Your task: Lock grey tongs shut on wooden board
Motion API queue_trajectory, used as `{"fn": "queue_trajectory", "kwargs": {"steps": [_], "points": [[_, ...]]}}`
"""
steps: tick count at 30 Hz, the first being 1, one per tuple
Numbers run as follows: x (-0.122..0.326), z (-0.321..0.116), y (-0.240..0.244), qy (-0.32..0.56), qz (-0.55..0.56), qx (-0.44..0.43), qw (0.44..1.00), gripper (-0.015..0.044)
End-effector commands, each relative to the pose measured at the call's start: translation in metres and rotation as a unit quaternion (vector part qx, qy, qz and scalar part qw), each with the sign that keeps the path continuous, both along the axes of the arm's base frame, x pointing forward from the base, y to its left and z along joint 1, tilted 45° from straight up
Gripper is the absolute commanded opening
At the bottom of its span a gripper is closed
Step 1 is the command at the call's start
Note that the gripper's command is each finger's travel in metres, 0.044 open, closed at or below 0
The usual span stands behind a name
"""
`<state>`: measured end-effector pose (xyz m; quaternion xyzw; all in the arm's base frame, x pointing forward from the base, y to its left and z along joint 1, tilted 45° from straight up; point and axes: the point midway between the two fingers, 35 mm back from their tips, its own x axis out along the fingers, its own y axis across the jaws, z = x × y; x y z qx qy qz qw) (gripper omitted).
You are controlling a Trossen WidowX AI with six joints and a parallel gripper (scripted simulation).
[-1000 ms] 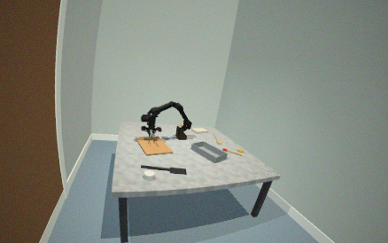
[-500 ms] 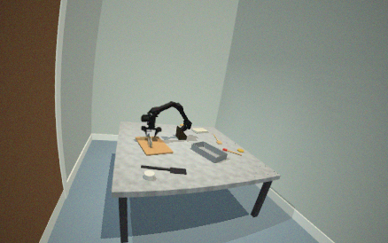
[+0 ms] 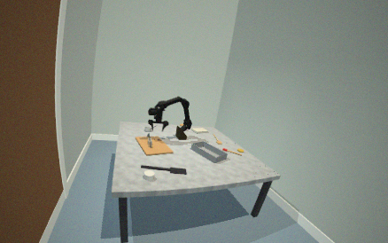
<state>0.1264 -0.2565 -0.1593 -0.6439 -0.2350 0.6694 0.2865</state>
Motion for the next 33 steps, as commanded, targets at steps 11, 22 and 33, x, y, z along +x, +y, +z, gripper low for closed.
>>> {"fn": "queue_trajectory", "kwargs": {"steps": [11, 22, 33], "points": [[-0.018, 0.094, 0.029, 0.001, 0.001, 0.002, 1.0, 0.044], [-0.017, 0.13, -0.007, 0.0, -0.002, -0.003, 1.0, 0.044], [-0.017, 0.13, -0.007, 0.0, -0.002, -0.003, 1.0, 0.044]]}}
